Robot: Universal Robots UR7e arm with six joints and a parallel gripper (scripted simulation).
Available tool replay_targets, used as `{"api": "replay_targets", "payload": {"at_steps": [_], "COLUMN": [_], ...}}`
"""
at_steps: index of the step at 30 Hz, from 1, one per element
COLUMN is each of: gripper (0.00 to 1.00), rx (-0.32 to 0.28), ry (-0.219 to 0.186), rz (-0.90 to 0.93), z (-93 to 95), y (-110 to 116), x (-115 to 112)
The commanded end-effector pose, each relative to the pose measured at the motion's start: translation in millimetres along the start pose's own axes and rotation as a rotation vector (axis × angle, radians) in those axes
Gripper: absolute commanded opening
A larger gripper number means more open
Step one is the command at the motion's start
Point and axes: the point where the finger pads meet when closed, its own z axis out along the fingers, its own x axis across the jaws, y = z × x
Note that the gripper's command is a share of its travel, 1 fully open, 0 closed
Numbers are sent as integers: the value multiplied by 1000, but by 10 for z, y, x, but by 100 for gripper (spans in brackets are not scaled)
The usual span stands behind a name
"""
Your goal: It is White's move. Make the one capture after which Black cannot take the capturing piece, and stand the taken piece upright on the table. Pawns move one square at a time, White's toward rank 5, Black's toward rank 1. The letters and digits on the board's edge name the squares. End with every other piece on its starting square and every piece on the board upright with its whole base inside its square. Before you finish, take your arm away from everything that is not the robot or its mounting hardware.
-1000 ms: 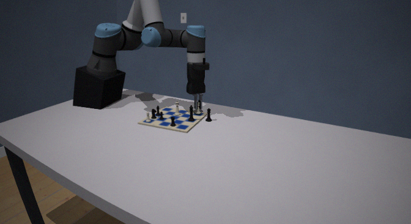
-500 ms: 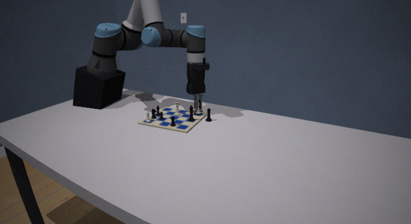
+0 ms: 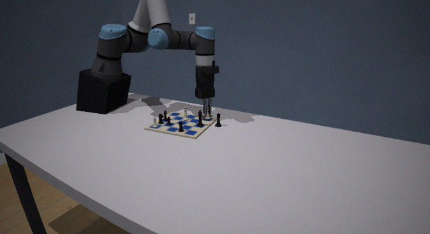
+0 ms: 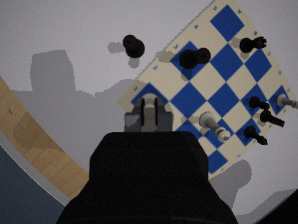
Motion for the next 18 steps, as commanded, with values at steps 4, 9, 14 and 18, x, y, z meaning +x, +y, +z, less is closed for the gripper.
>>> {"api": "replay_targets", "payload": {"at_steps": [4, 9, 14, 18], "gripper": [0, 0, 0, 0], "rx": [1, 1, 1, 1], "ry": [-1, -1, -1, -1], "rz": [0, 0, 0, 0], "z": [17, 25, 28, 28], "y": [-3, -3, -3, -3], "x": [-3, -3, -3, -3]}}
